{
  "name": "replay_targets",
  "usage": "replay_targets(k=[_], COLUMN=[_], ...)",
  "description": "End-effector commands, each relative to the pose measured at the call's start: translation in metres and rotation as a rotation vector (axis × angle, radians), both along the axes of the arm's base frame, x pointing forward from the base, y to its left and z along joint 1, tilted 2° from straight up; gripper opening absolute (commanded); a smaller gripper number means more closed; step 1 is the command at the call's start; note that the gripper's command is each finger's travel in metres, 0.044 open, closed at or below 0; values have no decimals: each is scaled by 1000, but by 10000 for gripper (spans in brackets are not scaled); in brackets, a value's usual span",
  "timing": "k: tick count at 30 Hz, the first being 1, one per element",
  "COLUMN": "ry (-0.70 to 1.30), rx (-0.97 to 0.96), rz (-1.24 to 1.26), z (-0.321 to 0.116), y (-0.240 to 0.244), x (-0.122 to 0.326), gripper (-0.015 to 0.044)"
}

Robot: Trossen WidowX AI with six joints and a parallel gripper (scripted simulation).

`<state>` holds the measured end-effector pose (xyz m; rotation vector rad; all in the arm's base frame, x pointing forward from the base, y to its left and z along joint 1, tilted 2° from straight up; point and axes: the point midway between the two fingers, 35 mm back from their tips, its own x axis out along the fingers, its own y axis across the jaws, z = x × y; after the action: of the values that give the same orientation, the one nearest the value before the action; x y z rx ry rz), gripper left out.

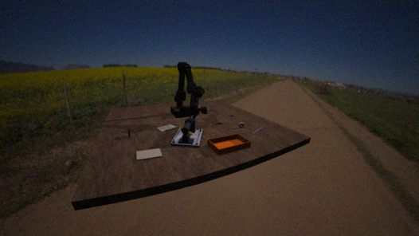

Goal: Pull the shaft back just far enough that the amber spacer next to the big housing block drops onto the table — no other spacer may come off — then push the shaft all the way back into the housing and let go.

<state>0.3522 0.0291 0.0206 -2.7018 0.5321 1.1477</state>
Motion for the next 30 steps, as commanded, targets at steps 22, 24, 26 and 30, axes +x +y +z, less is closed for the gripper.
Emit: replay_targets(k=[22,24,26,30], ry=[-1,-2,-2,-2], rx=[1,1,1,1], rz=[-3,-3,-3,-3], z=[0,0,0,0], y=[-1,-1,-2,-2], x=[3,3,4,5], gripper=[0,0,0,0])
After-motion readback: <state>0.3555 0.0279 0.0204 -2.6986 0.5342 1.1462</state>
